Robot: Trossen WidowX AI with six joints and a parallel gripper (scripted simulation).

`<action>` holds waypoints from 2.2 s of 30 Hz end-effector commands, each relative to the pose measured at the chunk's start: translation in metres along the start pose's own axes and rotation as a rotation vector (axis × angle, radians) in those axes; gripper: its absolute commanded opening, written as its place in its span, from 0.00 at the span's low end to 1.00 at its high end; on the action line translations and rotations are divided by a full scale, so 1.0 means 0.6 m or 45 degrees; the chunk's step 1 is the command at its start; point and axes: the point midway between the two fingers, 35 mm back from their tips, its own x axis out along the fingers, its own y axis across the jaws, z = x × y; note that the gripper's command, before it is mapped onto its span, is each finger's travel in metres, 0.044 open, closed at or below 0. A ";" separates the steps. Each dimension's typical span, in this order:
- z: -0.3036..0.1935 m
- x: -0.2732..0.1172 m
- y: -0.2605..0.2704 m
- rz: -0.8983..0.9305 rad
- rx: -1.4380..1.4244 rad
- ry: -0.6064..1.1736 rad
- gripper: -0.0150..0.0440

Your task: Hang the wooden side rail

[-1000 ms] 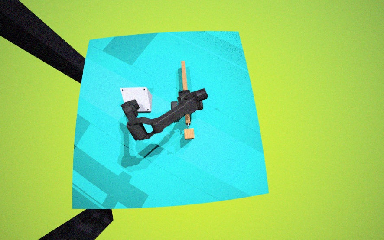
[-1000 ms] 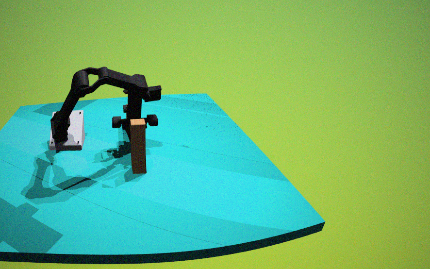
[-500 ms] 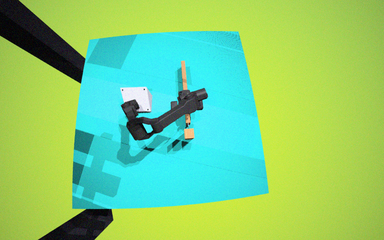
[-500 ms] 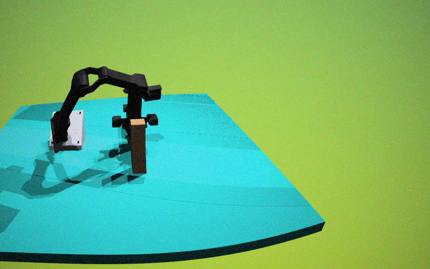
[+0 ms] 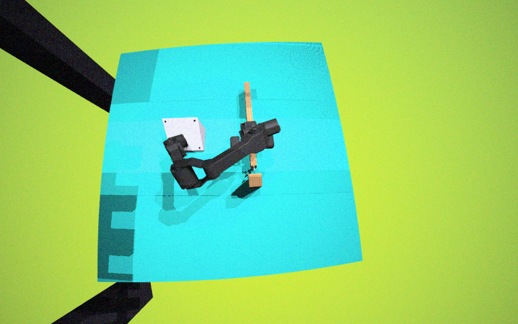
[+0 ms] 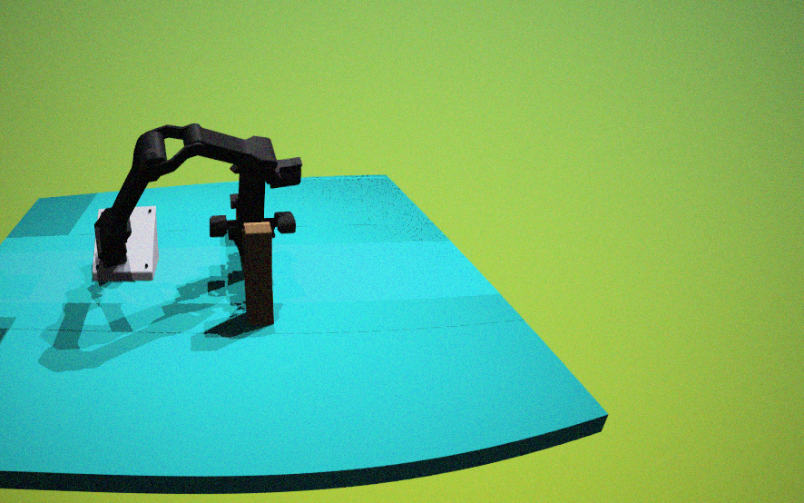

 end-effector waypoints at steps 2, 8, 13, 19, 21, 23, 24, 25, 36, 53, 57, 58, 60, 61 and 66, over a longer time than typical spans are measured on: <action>0.003 -0.006 -0.001 -0.005 -0.005 -0.008 0.25; 0.003 -0.008 -0.001 -0.005 -0.005 -0.008 0.25; 0.002 -0.008 0.000 -0.005 -0.005 -0.008 0.25; 0.002 -0.007 0.000 -0.005 -0.005 -0.008 0.25; 0.001 -0.007 0.001 -0.005 -0.005 -0.008 0.25; 0.001 -0.006 0.001 -0.005 -0.005 -0.007 0.25; 0.001 -0.006 0.001 -0.005 -0.005 -0.007 0.25; 0.001 -0.006 0.001 -0.005 -0.005 -0.007 0.25; -0.001 -0.004 0.000 -0.005 -0.005 -0.007 0.25; -0.004 -0.007 0.000 -0.005 -0.005 -0.007 0.25; -0.005 -0.006 -0.001 -0.005 -0.005 -0.007 0.25; -0.005 -0.006 -0.001 -0.005 -0.005 -0.007 0.25; -0.006 -0.006 -0.001 -0.005 -0.005 -0.007 0.25; -0.006 -0.006 -0.001 -0.005 -0.005 -0.007 0.25; -0.007 -0.006 0.000 -0.005 -0.005 -0.007 0.25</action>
